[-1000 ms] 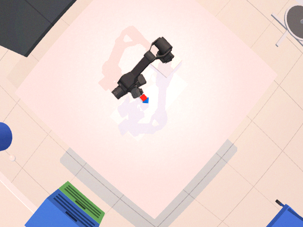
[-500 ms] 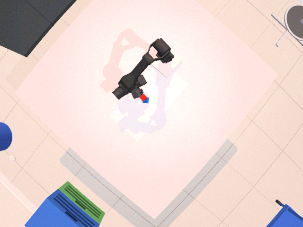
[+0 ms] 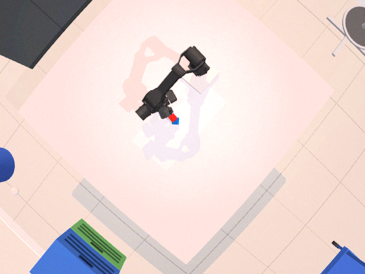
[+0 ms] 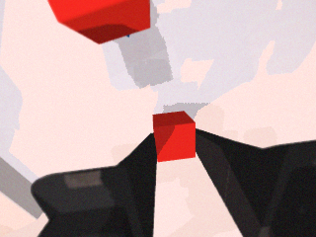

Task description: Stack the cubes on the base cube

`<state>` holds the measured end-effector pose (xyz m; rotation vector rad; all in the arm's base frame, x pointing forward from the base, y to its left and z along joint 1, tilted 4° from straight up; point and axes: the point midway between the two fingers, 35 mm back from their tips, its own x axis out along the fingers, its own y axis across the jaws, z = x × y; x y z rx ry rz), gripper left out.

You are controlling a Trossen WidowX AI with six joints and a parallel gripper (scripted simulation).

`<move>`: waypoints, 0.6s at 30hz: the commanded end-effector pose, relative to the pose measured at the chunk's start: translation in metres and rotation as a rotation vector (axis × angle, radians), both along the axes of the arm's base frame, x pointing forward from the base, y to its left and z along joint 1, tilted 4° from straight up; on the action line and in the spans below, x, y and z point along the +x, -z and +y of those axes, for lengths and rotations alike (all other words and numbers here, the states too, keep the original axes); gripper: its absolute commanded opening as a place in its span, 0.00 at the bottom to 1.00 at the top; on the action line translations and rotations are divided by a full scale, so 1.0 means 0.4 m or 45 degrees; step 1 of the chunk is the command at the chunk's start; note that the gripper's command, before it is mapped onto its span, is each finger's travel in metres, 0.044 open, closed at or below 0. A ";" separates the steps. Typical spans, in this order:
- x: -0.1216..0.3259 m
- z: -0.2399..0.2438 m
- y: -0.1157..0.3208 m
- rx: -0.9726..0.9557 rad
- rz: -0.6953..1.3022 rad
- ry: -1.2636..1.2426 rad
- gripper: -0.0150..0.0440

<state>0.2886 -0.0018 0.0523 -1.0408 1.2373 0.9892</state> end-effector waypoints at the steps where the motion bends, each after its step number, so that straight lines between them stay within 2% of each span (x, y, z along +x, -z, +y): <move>1: 0.010 -0.001 -0.027 0.000 -0.015 0.006 0.43; 18: 0.007 -0.005 -0.150 0.001 -0.015 0.004 0.43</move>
